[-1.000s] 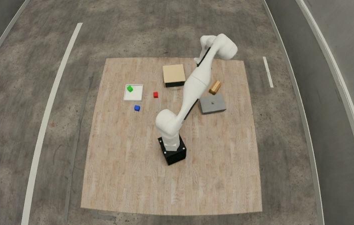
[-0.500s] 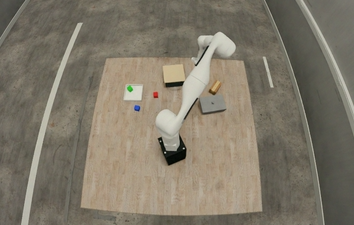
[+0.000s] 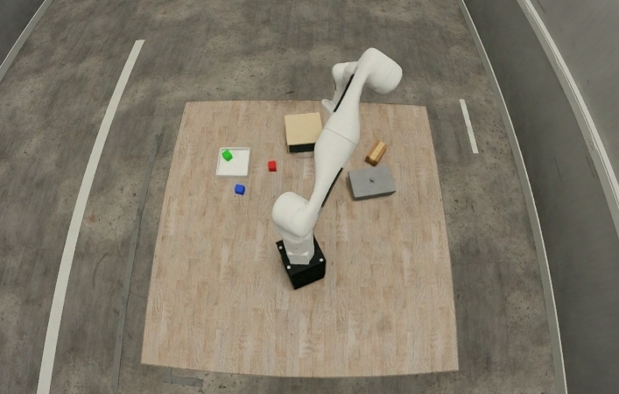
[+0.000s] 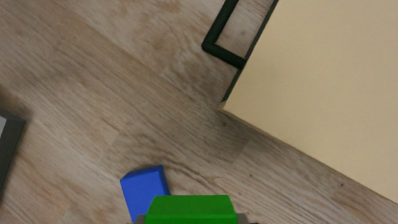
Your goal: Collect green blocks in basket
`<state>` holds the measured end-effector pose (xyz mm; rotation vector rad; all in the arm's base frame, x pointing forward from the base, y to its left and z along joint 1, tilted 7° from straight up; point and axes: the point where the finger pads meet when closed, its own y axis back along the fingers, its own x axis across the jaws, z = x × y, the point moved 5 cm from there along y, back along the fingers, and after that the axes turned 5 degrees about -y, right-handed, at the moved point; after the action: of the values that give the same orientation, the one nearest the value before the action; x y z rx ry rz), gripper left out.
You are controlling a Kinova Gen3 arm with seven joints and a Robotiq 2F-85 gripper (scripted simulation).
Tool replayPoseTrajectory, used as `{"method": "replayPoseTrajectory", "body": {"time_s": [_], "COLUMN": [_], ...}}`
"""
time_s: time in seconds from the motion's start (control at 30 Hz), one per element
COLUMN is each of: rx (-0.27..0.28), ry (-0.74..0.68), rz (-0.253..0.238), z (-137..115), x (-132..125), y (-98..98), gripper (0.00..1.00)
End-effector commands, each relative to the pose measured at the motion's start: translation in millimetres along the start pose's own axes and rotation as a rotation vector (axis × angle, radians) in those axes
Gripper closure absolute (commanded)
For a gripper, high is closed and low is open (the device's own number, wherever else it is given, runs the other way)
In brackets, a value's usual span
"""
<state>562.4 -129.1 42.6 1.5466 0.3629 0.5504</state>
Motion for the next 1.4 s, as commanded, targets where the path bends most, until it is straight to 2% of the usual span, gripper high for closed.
{"method": "replayPoseTrajectory", "body": {"time_s": [0.0,0.43,0.5,1.0,1.07,1.37], "rx": [-0.005,-0.005,-0.005,-0.004,-0.004,-0.003], "ry": [-0.032,-0.281,-0.281,-0.638,-0.638,-0.865], "rz": [0.002,0.002,0.002,0.003,0.003,0.004], "z": [-8.5,-80.7,-80.7,-183.9,-183.9,-247.8], "x": [4.2,34.6,34.6,78.1,78.1,104.5], "y": [1.1,0.7,0.7,0.2,0.2,1.0], "gripper": [0.90,0.90,0.90,0.90,0.90,0.90]}}
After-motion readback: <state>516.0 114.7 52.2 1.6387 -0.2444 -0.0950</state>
